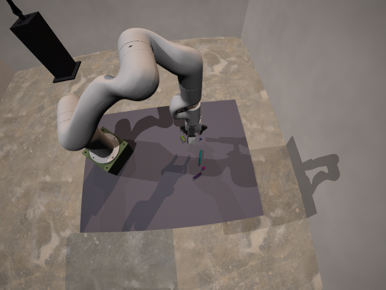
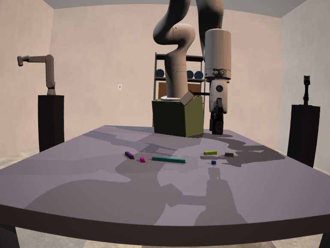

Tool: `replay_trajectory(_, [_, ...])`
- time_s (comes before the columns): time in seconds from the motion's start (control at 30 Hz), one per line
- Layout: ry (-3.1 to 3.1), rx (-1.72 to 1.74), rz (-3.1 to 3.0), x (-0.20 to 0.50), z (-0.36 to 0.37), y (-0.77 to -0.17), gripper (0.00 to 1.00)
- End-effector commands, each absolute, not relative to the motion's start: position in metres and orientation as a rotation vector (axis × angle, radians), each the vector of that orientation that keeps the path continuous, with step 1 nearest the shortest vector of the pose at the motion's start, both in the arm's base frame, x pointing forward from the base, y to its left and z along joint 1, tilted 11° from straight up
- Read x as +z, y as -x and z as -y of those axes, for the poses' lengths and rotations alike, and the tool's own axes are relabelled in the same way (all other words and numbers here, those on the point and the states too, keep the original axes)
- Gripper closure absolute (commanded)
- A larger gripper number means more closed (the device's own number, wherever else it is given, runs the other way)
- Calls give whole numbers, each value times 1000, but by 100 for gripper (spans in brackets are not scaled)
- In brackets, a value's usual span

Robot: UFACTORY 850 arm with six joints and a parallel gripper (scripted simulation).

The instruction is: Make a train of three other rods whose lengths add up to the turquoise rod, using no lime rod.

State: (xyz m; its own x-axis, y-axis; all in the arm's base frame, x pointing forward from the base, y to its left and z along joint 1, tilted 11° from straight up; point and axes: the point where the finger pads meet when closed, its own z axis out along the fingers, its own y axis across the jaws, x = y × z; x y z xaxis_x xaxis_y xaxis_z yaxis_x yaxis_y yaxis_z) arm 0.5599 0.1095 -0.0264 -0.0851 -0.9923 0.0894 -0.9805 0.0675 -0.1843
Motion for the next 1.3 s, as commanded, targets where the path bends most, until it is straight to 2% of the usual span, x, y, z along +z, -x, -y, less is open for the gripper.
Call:
replay_trajectory(0.0, [2146,-305,-2199,-36,-114,-549,0])
replay_trajectory(0.27, [2244,-286,-2134,-49,-119,-533,0])
replay_trajectory(1.27, [2245,-285,-2134,-49,-119,-533,0])
